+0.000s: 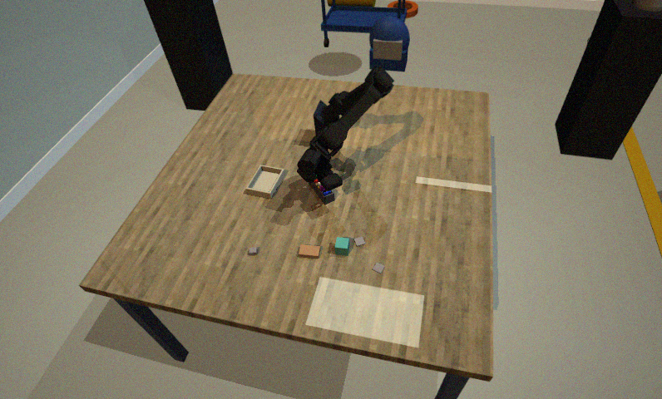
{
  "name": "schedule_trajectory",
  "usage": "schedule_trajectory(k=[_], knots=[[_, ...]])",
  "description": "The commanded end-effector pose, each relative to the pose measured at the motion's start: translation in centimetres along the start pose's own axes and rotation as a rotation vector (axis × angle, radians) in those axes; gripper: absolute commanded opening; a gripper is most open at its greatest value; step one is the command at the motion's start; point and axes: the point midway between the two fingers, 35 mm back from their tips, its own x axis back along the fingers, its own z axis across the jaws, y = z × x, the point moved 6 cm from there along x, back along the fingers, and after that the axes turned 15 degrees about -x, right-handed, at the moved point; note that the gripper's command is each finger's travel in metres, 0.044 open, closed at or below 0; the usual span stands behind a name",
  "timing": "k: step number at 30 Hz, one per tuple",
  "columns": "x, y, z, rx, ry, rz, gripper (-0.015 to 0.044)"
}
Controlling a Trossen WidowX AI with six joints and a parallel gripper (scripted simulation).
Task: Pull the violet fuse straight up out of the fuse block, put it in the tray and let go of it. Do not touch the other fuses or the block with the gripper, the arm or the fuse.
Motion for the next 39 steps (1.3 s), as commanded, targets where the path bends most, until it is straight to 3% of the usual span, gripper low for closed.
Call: schedule_trajectory(k=[1, 39], knots=[[0.3, 0.0, 0.0, 0.003, 0.001, -0.002, 0.0], [2.7, 0.0, 0.0, 0.001, 0.002, -0.002, 0.0]])
